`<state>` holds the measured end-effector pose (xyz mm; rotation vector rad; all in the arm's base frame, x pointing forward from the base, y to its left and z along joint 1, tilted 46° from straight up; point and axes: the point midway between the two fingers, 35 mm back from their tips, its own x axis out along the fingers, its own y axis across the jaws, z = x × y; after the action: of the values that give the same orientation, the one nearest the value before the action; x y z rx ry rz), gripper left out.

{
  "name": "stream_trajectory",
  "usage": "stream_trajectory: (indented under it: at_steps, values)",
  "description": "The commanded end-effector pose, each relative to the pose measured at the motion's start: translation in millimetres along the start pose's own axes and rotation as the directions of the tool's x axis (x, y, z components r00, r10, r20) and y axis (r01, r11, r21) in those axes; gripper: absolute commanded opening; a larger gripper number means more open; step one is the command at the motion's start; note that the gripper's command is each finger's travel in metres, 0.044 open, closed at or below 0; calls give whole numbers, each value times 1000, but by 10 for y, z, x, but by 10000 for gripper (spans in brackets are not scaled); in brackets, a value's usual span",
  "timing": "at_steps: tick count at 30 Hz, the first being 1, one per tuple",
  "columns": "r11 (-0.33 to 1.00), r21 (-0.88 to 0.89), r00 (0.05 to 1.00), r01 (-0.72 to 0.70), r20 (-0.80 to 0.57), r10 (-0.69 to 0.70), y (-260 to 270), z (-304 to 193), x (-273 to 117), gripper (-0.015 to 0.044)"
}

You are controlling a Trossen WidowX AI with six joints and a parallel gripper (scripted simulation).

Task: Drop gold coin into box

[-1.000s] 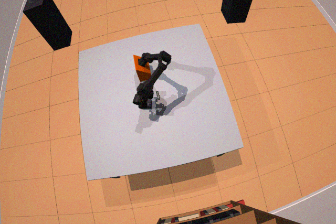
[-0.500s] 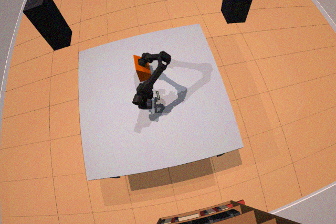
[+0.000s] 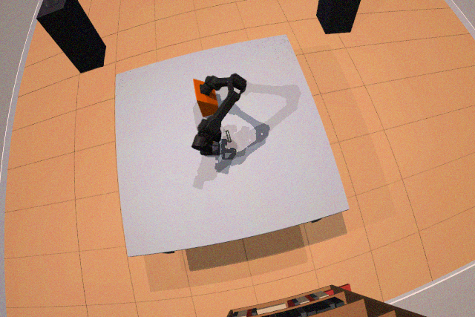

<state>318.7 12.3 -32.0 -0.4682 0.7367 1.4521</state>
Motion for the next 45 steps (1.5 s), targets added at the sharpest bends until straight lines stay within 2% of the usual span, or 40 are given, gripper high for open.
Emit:
stream_trajectory:
  at_steps: [1,29,35,44,45]
  values:
    - [1000,1,1000,0,0,0,0,-1,13,0]
    - [1000,1,1000,0,1,0,0,0,192,0]
    - [1000,-2,1000,0,-3,0,-1,-7,173,157]
    - [1000,-2,1000,0,-3,0,-1,-7,173,161]
    - [1000,-2,1000,0,-3,0,-2,-7,163,187]
